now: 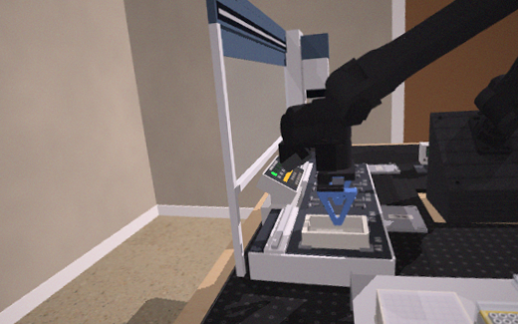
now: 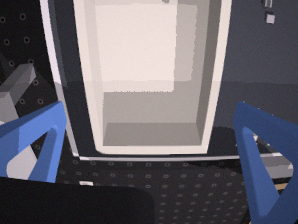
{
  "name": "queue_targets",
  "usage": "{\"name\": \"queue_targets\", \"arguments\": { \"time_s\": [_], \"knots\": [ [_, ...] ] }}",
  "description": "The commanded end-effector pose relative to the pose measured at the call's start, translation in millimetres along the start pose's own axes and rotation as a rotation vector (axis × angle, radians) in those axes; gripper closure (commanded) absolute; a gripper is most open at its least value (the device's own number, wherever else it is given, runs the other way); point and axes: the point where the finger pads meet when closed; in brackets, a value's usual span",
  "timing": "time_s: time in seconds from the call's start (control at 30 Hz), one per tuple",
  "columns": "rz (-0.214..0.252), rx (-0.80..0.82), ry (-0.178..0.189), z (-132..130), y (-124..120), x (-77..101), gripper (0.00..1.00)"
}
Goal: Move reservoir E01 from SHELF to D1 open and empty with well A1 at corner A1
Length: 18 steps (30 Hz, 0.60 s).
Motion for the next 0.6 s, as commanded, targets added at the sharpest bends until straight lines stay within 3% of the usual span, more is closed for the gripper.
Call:
{"name": "queue_targets", "arguments": {
  "time_s": [0.0,0.3,0.57],
  "knots": [
    [-0.07,0.037,0.021,13.6,20.1,38.2,0.0],
    [-0.061,0.028,0.015,8.7,20.7,44.6,0.0],
    [-0.072,0.039,0.019,13.5,18.7,63.7,0.0]
  ]
}}
Point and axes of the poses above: the point where the finger pads meet when closed, its own x axis back along the fingers, its own z axis across the jaws, y = z × x, and after that the axes turned 6 degrees about x, right-handed
